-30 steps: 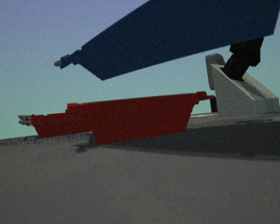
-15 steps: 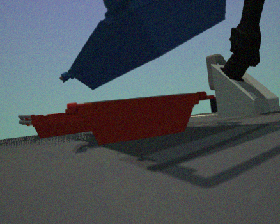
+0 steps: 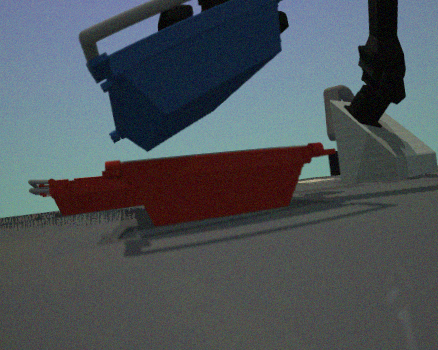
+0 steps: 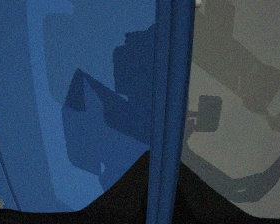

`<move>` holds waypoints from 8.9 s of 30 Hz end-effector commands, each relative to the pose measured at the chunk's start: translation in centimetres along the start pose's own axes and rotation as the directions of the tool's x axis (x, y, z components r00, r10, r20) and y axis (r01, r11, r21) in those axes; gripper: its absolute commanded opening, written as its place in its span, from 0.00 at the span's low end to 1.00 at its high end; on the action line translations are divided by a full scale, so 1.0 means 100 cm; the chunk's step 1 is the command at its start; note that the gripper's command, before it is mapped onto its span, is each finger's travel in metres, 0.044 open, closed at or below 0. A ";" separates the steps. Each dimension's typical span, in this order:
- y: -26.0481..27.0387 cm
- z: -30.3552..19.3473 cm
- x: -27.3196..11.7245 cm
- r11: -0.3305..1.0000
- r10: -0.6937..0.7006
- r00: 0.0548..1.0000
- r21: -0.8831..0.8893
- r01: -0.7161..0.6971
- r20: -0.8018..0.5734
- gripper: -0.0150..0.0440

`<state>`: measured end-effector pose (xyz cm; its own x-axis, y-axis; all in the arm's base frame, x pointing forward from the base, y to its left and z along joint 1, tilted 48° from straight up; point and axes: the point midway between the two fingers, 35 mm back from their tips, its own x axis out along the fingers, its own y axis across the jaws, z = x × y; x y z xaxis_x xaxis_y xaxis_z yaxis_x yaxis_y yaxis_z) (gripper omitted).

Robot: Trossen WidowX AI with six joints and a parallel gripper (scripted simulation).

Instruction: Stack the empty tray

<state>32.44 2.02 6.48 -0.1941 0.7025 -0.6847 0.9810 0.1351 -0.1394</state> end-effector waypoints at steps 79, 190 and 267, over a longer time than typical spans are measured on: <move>0.006 0.025 0.026 0.997 0.042 0.999 0.069 -0.041 -0.012 0.25; -0.021 0.024 0.082 0.997 0.041 0.999 0.070 -0.040 -0.015 0.25; -0.023 0.024 0.091 0.997 0.041 0.999 0.070 -0.039 -0.015 0.25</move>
<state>28.93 6.01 -1.06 -0.1330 0.7193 -0.6818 0.9886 0.0473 -0.1430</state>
